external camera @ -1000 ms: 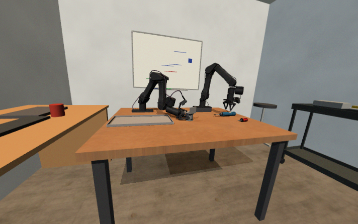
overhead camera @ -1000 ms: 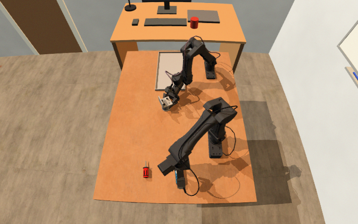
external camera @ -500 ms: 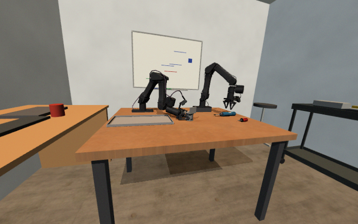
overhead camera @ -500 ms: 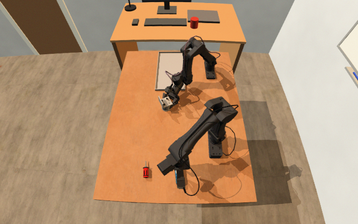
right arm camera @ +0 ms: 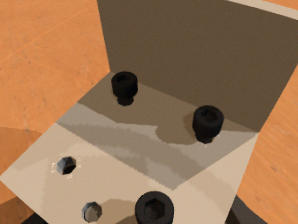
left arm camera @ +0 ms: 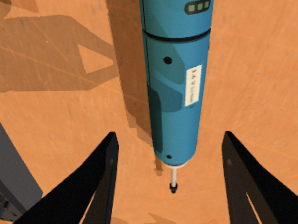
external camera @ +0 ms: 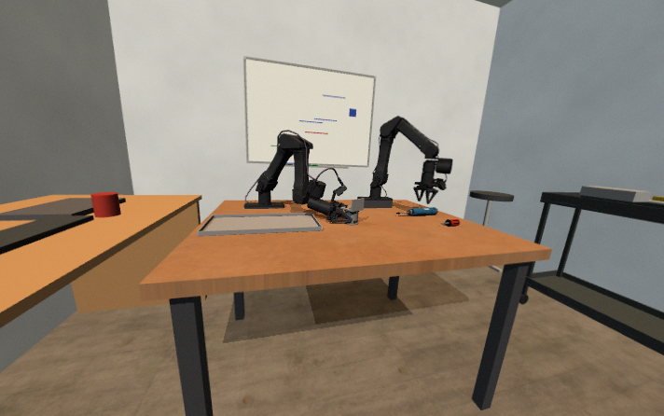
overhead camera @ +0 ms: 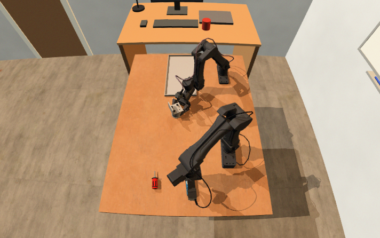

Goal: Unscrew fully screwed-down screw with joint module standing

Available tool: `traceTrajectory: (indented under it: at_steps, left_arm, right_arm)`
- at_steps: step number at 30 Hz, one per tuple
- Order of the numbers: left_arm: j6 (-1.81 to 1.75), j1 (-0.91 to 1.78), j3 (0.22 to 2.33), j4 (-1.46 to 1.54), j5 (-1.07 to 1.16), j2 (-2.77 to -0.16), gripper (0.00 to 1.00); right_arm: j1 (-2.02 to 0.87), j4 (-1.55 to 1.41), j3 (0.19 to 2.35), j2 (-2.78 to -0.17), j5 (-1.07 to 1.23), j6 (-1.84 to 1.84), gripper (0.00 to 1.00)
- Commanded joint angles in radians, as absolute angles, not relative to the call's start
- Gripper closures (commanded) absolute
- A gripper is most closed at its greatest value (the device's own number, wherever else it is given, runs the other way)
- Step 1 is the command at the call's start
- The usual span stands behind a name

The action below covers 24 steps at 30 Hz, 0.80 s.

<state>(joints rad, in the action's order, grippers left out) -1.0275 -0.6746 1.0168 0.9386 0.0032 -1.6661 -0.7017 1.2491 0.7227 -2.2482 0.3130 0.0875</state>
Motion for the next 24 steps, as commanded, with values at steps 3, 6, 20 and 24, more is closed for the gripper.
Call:
traceTrajectory:
  at_steps: [3,6,20,24]
  left_arm:
    - [-1.029,-0.679,1.058,0.953,-0.009,-1.636,0.35]
    - [-1.029,-0.679,1.058,0.953,-0.009,-1.636,0.35]
    - [-1.029,-0.679,1.058,0.953,-0.009,-1.636,0.35]
    - [-1.029,-0.679,1.058,0.953,-0.009,-1.636,0.35]
  right_arm:
    - [-0.707,1.23,0.706,-2.259,0.318,0.081,0.23]
    - [-0.707,1.23,0.706,-2.259,0.318,0.081,0.23]
    - [-0.707,1.23,0.706,-2.259,0.318,0.082,0.14]
    - [-0.707,1.23,0.706,-2.259,0.318,0.082,0.14]
